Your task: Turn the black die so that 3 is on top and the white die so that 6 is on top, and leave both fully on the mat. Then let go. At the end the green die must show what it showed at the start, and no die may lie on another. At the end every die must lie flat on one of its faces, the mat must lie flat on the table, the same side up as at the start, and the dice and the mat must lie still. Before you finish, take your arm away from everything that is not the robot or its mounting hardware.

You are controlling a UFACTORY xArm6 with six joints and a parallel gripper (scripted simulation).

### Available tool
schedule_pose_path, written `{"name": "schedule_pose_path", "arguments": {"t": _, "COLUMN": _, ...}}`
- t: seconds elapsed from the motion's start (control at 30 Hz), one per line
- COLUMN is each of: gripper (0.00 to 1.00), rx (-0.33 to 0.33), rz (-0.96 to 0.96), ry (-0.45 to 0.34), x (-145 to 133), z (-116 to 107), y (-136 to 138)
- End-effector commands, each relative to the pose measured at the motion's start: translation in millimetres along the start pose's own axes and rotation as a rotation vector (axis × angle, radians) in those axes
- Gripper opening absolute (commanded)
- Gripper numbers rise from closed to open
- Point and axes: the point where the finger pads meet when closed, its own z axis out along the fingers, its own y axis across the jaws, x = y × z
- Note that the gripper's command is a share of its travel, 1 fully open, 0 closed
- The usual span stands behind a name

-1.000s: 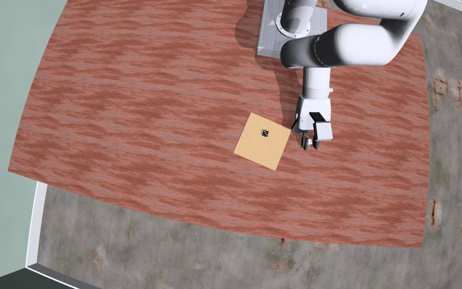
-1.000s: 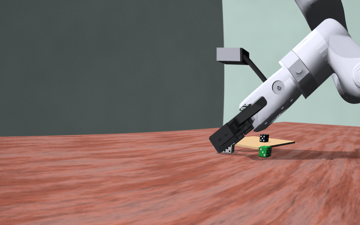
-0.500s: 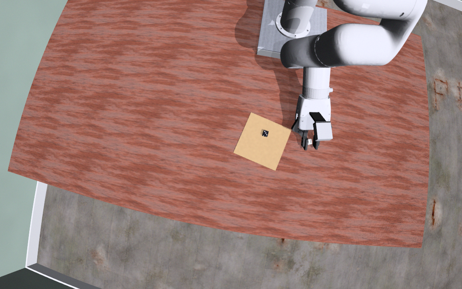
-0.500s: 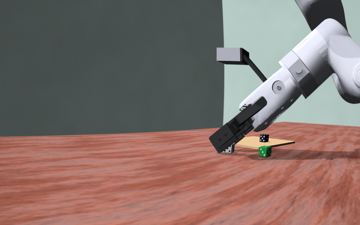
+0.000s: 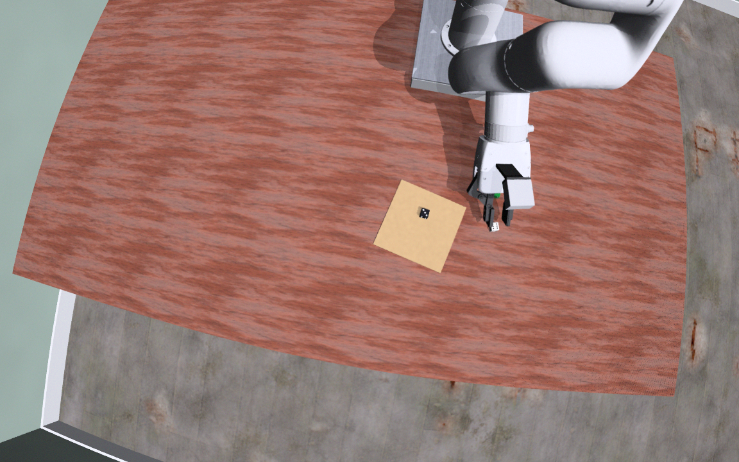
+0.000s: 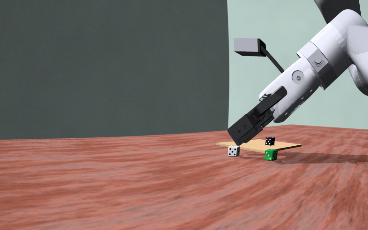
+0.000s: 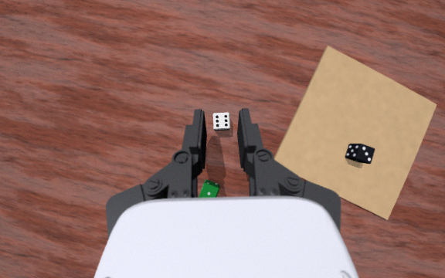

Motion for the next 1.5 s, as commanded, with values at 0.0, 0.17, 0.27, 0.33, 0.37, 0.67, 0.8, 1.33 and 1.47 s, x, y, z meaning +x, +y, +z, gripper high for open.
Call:
{"name": "schedule_pose_path", "arguments": {"t": 0.0, "gripper": 0.31, "rx": 0.0, "rz": 0.0, "ry": 0.002, "x": 1, "z": -11, "y": 0}}
{"name": "schedule_pose_path", "arguments": {"t": 0.17, "gripper": 0.31, "rx": 0.0, "rz": 0.0, "ry": 0.002, "x": 1, "z": -21, "y": 0}}
{"name": "schedule_pose_path", "arguments": {"t": 0.27, "gripper": 0.31, "rx": 0.0, "rz": 0.0, "ry": 0.002, "x": 1, "z": -21, "y": 0}}
{"name": "schedule_pose_path", "arguments": {"t": 0.33, "gripper": 0.31, "rx": 0.0, "rz": 0.0, "ry": 0.002, "x": 1, "z": -22, "y": 0}}
{"name": "schedule_pose_path", "arguments": {"t": 0.37, "gripper": 0.31, "rx": 0.0, "rz": 0.0, "ry": 0.002, "x": 2, "z": -22, "y": 0}}
{"name": "schedule_pose_path", "arguments": {"t": 0.67, "gripper": 0.31, "rx": 0.0, "rz": 0.0, "ry": 0.002, "x": 18, "z": -36, "y": 0}}
{"name": "schedule_pose_path", "arguments": {"t": 0.8, "gripper": 0.31, "rx": 0.0, "rz": 0.0, "ry": 0.002, "x": 32, "z": -48, "y": 0}}
{"name": "schedule_pose_path", "arguments": {"t": 1.33, "gripper": 0.31, "rx": 0.0, "rz": 0.0, "ry": -0.003, "x": 47, "z": -60, "y": 0}}
{"name": "schedule_pose_path", "arguments": {"t": 1.47, "gripper": 0.31, "rx": -0.001, "rz": -0.001, "ry": -0.033, "x": 49, "z": -57, "y": 0}}
